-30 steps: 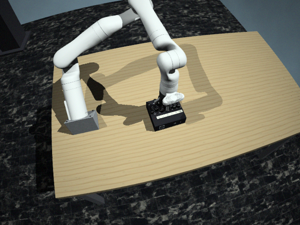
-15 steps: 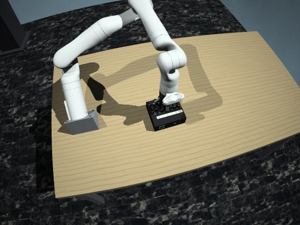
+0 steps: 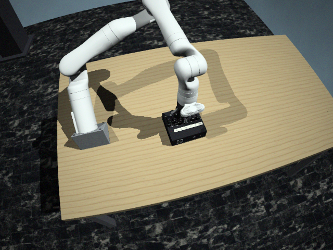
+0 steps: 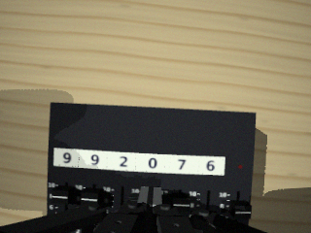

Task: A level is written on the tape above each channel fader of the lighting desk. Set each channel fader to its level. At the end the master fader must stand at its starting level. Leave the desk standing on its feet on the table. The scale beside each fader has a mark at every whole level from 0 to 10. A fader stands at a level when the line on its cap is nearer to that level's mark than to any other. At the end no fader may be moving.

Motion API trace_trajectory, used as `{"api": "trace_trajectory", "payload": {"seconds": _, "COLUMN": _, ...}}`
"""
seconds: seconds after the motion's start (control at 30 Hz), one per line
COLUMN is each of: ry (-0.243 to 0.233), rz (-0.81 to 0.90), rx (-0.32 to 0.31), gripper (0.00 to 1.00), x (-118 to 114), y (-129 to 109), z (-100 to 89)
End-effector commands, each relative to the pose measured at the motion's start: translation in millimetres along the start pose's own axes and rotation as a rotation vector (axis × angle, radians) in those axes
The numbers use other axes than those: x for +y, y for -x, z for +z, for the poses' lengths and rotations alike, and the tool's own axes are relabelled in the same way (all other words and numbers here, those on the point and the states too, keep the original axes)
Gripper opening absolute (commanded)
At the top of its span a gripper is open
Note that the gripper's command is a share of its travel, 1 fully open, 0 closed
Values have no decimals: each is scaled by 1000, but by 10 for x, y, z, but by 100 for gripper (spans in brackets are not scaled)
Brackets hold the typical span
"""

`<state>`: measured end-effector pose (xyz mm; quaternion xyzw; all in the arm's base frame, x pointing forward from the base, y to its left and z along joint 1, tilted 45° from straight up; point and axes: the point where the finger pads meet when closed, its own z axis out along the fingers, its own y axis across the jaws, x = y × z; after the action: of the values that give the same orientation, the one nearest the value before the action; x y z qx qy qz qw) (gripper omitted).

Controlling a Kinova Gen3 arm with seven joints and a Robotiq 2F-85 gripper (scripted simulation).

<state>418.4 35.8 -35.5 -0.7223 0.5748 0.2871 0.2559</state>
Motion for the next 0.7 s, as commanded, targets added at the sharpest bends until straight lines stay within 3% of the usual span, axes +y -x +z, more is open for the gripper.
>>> {"api": "trace_trajectory", "payload": {"seconds": 0.0, "ry": -2, "rz": 0, "rx": 1, "gripper": 0, "x": -4, "y": -3, "z": -9}}
{"api": "trace_trajectory", "payload": {"seconds": 0.67, "ry": -2, "rz": 0, "rx": 1, "gripper": 0, "x": -4, "y": -3, "z": 22}}
